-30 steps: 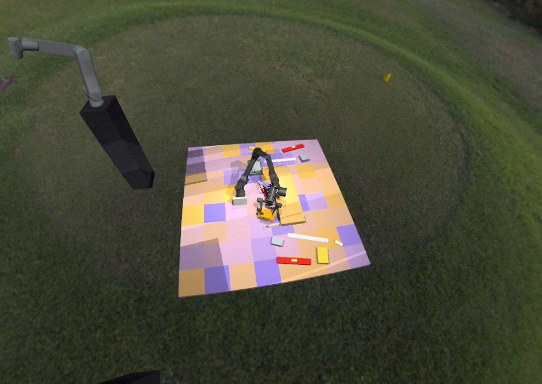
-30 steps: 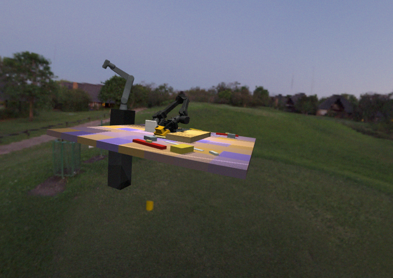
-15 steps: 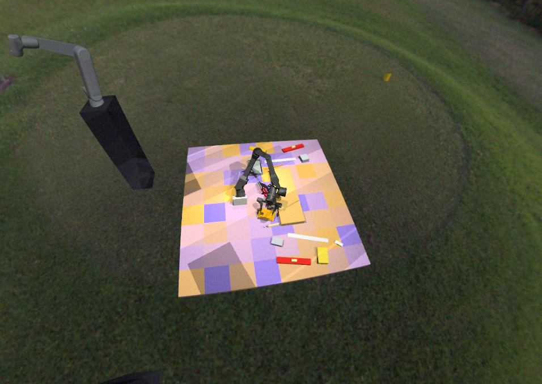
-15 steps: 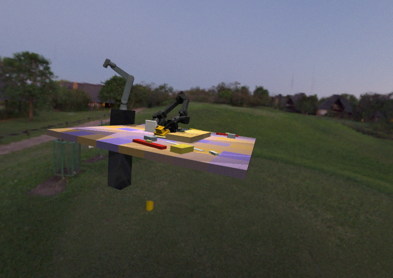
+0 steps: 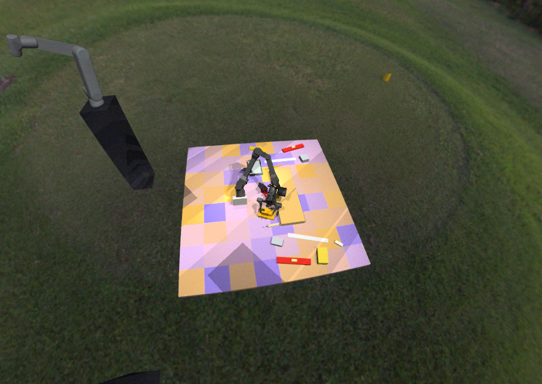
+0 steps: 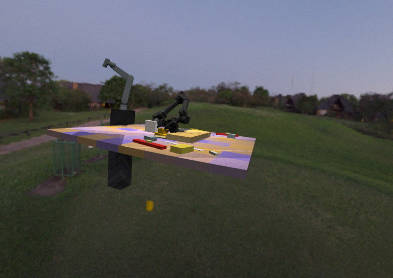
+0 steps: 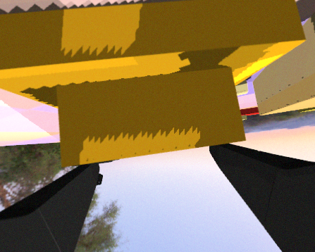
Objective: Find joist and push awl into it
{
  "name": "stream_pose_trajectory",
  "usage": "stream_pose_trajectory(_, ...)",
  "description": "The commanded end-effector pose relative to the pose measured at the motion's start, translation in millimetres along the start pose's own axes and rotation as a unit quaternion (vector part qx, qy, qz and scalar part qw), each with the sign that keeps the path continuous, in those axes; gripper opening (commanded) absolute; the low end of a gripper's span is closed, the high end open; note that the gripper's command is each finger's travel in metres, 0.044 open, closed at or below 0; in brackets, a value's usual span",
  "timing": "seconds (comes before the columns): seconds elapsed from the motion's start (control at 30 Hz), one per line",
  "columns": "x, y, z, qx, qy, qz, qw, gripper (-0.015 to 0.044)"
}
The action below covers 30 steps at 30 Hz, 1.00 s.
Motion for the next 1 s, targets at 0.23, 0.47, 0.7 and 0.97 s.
stream_pose_trajectory(0.23, 0, 0, 10, 0.000, 0.000, 0.000, 1.000, 0.0440)
stream_pose_trajectory(0.47, 0, 0, 23, 0.000, 0.000, 0.000, 1.000, 0.0440)
stream_pose_trajectory(0.7, -15, 1, 35, 0.000, 0.000, 0.001, 1.000, 0.0440)
stream_pose_trajectory(0.97, -68, 12, 53, 0.003, 0.003, 0.002, 1.000, 0.0440)
Point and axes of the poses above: the point midway between the two fingers, 35 mm back from their tips, its own z axis back along the fingers, its own y axis across the jaws, x = y × z, the point moved 1 cm from there along z, back along the fingers, and after that the axes turned 9 degrees about z, right-handed, at the moved point
